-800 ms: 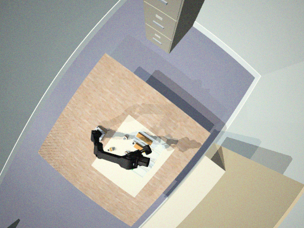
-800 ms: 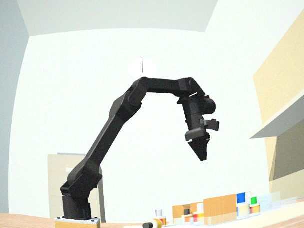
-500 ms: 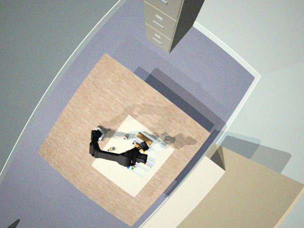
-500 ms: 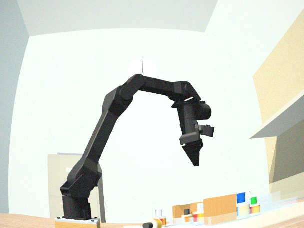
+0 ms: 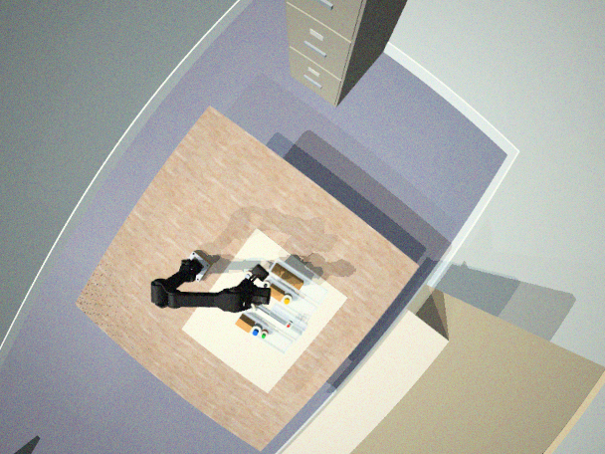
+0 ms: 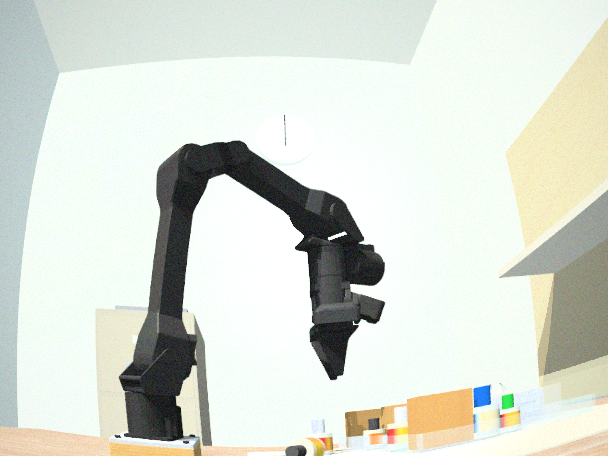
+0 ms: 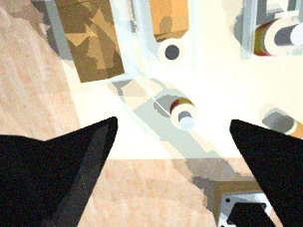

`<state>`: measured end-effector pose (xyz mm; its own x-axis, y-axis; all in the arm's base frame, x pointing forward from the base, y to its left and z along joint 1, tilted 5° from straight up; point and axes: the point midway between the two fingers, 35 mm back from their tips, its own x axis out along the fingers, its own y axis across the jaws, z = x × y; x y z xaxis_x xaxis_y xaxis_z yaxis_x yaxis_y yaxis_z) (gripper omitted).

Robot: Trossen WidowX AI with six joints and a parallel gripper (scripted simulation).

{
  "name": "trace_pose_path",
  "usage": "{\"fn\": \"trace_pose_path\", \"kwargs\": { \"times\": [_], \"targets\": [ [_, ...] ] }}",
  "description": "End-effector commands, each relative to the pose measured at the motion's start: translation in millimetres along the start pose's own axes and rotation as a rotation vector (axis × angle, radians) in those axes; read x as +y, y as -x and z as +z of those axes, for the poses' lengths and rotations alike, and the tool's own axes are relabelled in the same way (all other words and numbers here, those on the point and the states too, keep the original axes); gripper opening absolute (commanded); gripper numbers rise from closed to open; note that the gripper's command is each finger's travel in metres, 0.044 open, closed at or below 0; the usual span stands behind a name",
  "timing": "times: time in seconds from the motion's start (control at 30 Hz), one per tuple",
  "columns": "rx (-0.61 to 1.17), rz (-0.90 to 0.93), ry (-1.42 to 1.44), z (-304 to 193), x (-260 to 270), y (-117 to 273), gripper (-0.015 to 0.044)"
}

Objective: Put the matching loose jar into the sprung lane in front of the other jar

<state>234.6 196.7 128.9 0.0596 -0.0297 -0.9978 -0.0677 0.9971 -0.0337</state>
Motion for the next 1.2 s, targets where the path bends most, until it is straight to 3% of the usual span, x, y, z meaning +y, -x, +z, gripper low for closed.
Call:
{"fn": "trace_pose_path", "kwargs": {
  "times": [0.0,0.17,0.3,1.17],
  "targets": [
    [0.024,-0.028,0.074,-28.5,-17.8,-20.5,0.044],
    [0.029,-0.032,0.086,-33.7,-21.1,-26.4,0.044],
    [0.029,-0.033,0.086,-35.0,-24.5,-57.7,0.044],
    [0.029,-0.033,0.086,-34.3,-25.9,-91.7,0.044]
  ]
}}
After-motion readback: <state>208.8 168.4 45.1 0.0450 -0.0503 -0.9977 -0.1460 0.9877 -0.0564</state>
